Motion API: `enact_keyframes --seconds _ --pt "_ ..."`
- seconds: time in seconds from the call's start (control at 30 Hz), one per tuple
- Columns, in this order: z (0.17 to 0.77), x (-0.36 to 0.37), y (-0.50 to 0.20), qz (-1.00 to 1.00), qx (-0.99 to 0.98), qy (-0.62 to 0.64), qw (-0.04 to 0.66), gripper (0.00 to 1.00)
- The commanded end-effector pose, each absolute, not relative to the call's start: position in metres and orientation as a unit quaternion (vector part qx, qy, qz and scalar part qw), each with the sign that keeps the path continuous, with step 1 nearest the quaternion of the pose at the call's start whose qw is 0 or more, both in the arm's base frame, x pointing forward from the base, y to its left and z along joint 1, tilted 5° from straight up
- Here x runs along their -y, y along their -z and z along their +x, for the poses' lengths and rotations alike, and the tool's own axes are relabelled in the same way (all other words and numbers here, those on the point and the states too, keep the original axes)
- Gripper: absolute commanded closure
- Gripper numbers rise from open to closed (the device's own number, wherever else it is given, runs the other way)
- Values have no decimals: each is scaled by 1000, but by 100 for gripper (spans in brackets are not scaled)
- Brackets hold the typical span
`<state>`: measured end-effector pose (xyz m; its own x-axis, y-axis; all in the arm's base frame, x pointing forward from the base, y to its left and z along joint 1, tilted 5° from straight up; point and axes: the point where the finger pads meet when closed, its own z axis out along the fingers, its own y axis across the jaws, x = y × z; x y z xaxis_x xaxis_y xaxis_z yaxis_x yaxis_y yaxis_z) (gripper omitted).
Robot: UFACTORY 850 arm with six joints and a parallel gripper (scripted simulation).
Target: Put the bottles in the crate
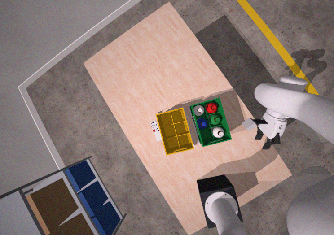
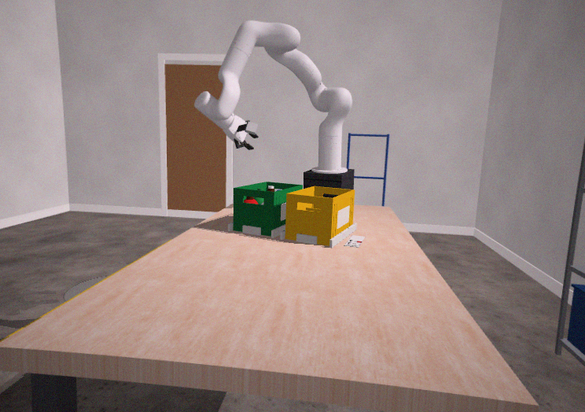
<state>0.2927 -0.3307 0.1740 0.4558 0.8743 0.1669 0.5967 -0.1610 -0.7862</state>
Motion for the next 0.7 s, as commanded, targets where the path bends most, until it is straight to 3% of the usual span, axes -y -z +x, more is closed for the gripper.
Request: enact_keyframes --seconds 0.0,0.67 --pt "310 317 -173 -754 491 -188 393 35" --pt "358 268 -170 -783 480 -235 318 35"
